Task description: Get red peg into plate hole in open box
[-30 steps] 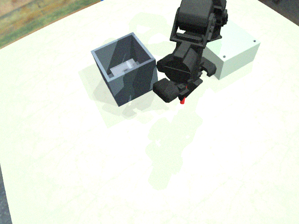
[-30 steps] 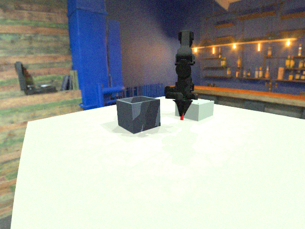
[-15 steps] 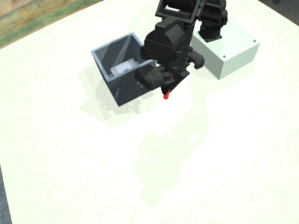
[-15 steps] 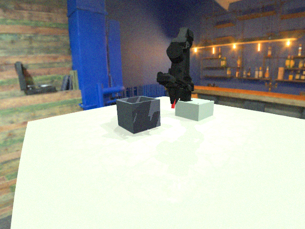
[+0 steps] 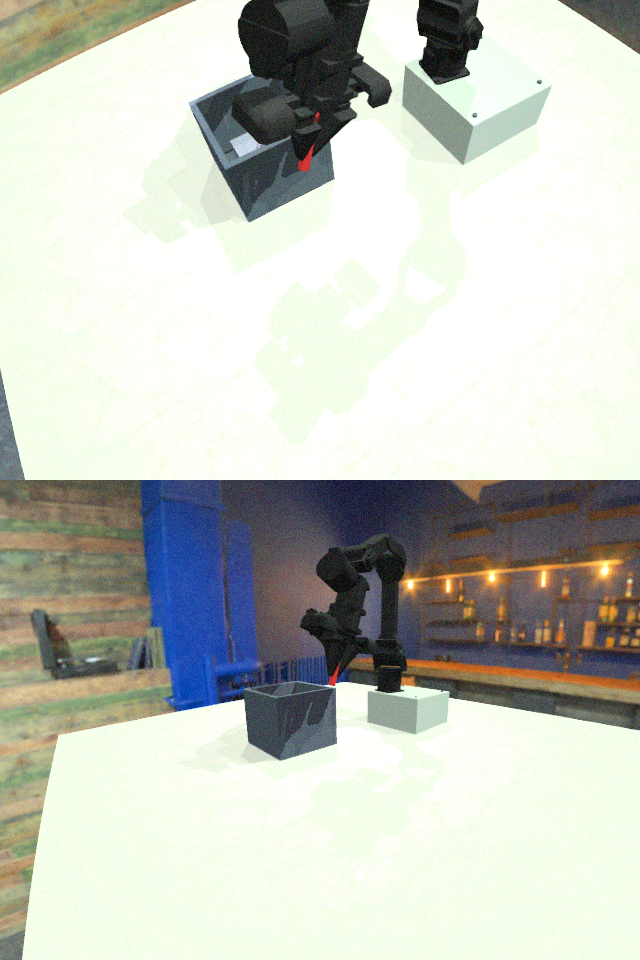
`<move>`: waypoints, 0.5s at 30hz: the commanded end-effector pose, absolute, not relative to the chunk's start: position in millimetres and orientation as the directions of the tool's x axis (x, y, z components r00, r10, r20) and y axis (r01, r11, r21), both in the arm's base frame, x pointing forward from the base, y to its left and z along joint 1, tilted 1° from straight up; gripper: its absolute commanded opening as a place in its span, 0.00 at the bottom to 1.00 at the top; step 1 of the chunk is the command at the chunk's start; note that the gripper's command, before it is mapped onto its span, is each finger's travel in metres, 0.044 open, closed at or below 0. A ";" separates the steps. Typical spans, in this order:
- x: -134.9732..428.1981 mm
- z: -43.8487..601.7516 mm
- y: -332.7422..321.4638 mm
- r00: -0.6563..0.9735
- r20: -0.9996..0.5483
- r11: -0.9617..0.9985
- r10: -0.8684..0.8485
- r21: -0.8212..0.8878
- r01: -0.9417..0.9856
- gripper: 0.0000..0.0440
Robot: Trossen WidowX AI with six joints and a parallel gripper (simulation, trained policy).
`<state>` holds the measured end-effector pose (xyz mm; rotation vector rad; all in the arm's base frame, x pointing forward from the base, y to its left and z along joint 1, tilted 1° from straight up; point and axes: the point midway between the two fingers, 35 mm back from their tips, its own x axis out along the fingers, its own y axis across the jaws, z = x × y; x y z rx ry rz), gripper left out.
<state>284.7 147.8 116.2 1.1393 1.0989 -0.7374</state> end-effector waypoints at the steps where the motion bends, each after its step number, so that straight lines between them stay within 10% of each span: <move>1: 290.9 122.2 136.5 0.335 -0.941 0.290 0.047 0.334 0.897 0.00; 15: 302.1 122.4 83.3 0.286 -0.958 0.263 -0.036 0.267 0.927 0.00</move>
